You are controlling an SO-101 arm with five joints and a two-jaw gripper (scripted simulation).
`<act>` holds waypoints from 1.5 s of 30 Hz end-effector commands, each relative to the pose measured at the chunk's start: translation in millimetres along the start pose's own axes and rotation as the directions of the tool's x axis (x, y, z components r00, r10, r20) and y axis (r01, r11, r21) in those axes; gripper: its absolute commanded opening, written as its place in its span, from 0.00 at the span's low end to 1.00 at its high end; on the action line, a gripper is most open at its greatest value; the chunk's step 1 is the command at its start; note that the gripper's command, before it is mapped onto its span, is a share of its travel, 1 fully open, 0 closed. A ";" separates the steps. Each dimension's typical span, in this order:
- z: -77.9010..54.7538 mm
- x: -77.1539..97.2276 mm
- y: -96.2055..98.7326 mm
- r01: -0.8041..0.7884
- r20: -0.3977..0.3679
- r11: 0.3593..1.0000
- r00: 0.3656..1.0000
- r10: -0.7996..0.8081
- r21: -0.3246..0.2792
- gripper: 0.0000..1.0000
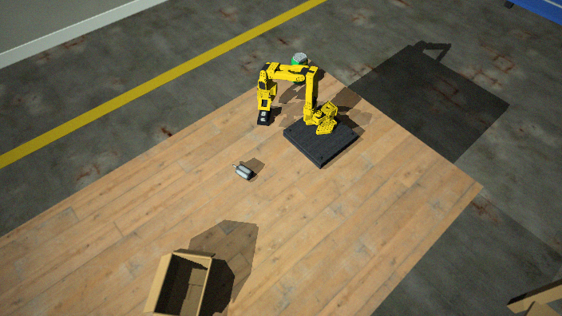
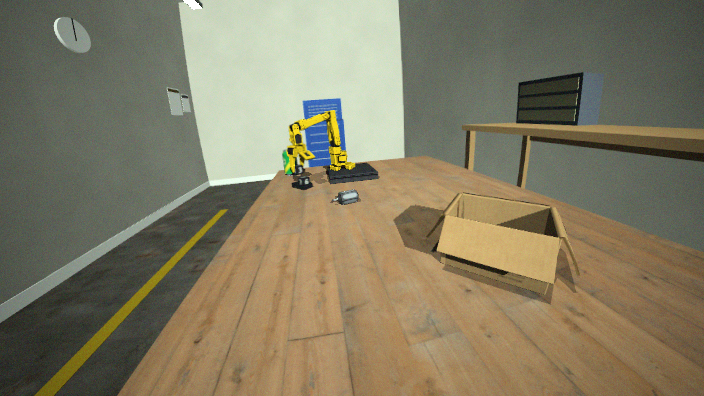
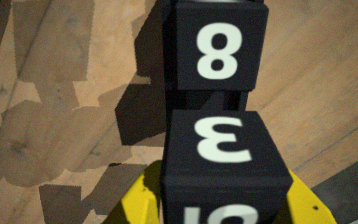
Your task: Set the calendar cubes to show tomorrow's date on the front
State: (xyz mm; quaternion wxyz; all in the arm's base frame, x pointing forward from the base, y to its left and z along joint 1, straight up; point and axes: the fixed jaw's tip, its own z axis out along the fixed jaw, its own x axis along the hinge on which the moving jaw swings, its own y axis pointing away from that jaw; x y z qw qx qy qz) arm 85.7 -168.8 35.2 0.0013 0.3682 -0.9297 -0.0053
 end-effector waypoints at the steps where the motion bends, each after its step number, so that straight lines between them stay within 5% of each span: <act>1: 4.0 2.0 2.7 -0.001 0.007 1.000 1.000 0.001 -0.018 0.00; 45: 4.1 3.9 -2.3 0.005 0.007 1.000 1.000 -0.005 -0.018 0.00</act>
